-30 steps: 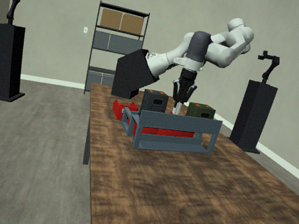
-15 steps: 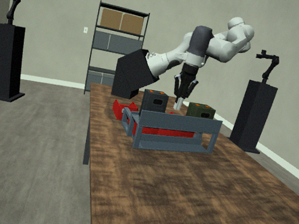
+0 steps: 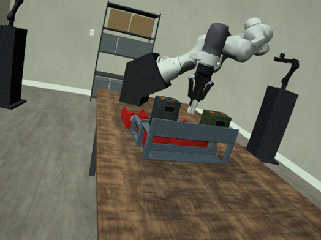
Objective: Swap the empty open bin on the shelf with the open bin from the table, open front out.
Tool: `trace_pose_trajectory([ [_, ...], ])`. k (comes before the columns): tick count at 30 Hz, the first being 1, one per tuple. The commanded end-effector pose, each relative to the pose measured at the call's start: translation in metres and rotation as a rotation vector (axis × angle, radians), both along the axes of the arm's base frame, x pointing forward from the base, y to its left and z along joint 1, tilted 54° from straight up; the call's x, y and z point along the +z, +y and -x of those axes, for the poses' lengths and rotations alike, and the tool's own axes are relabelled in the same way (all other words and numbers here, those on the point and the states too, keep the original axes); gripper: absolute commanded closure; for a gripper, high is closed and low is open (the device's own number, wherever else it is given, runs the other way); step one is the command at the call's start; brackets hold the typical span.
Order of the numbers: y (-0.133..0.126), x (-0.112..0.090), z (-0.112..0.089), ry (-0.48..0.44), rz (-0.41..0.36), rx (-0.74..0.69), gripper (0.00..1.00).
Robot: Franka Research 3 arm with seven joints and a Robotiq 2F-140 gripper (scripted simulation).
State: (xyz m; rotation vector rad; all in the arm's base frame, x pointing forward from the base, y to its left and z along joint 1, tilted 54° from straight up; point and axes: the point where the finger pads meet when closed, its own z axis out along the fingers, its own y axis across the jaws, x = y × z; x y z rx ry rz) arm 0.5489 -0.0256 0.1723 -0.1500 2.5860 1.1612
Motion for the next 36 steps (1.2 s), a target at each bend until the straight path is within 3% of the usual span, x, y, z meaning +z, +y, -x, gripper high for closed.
trace_pose_trajectory([
  [1, -0.0036, 0.0041, 0.0026, 0.006, -0.003, -0.001, 0.94],
  [29, -0.0109, 0.0098, 0.0060, 0.006, -0.003, -0.001, 0.94],
  [30, -0.0109, 0.0098, 0.0060, 0.006, -0.003, -0.001, 1.00],
  [36, -0.0109, 0.0098, 0.0060, 0.006, -0.003, -0.001, 1.00],
])
